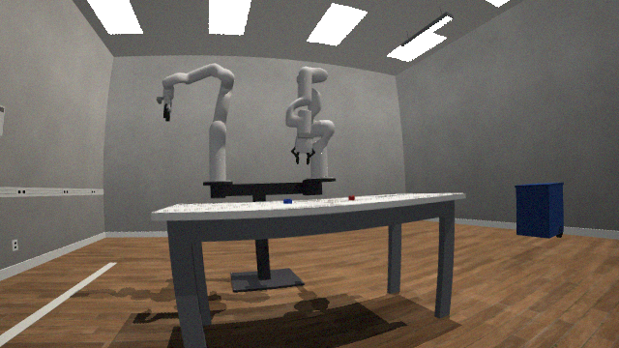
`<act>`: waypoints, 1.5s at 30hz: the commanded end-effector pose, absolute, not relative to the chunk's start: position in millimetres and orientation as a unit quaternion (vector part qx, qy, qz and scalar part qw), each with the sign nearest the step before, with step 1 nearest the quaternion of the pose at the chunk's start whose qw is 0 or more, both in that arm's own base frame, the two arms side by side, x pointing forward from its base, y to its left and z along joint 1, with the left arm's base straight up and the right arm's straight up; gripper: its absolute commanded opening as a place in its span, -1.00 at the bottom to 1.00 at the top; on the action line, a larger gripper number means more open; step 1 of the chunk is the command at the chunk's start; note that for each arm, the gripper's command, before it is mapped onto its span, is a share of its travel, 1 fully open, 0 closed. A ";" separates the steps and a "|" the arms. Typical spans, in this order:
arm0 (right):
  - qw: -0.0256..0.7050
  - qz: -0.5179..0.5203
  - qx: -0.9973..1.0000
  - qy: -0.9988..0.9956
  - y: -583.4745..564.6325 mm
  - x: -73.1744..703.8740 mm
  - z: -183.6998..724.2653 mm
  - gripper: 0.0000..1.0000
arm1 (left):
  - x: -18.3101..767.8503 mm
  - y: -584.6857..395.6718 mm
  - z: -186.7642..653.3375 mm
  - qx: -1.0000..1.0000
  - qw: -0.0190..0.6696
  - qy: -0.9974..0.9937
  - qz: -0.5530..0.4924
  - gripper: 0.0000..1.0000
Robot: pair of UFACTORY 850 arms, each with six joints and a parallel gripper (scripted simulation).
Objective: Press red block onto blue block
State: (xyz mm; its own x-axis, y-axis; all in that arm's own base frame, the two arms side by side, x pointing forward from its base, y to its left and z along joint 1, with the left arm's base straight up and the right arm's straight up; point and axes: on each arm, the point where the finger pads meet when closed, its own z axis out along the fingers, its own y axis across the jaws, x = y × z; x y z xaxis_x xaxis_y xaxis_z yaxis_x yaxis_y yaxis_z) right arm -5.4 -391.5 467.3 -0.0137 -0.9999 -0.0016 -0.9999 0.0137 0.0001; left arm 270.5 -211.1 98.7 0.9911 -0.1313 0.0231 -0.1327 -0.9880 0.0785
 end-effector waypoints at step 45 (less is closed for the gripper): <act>0.000 0.000 -0.702 0.712 -391.8 -5.4 468.0 1.00 | 441.7 -94.7 5.2 0.978 0.001 -0.206 0.001 0.18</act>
State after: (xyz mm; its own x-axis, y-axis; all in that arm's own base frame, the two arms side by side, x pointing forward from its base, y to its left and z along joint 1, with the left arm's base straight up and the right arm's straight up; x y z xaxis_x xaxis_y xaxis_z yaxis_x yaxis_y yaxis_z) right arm -5.4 -391.5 467.3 -0.0137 -0.9999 -0.0016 -0.9999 0.0137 0.0001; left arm 418.5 -110.2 17.0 0.9145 -0.4046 0.0003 -0.4046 -0.9145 0.0016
